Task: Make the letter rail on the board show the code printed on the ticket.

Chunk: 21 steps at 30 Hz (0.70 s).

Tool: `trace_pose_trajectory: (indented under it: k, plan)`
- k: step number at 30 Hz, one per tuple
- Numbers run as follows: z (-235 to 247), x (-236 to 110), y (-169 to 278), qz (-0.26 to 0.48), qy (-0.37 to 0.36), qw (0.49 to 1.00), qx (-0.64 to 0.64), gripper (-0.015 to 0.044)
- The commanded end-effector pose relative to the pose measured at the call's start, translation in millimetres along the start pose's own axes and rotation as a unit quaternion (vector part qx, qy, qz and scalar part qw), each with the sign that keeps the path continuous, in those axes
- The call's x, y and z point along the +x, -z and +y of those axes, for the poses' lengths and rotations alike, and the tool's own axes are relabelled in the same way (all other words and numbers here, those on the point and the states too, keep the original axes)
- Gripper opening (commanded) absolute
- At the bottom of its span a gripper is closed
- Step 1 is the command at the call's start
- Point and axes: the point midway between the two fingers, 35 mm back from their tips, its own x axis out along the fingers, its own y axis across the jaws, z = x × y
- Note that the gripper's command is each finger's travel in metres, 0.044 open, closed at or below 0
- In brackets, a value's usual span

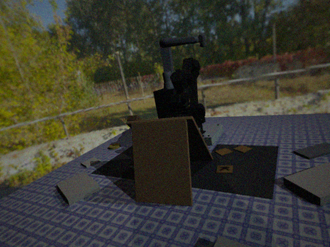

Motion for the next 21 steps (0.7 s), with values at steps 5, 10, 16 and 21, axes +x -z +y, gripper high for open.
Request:
trace_pose_trajectory:
  k: [5,10,16,21]
  plan:
    - [0,-5,0,-0.001,-0.001,1.000,0.000,0.0295]
    - [0,-8,1,-0.001,-0.001,1.000,0.000,0.0295]
    - [0,-11,1,0.000,-0.001,1.000,0.000,0.0295]
    - [0,-13,1,0.000,-0.001,1.000,0.000,0.0295]
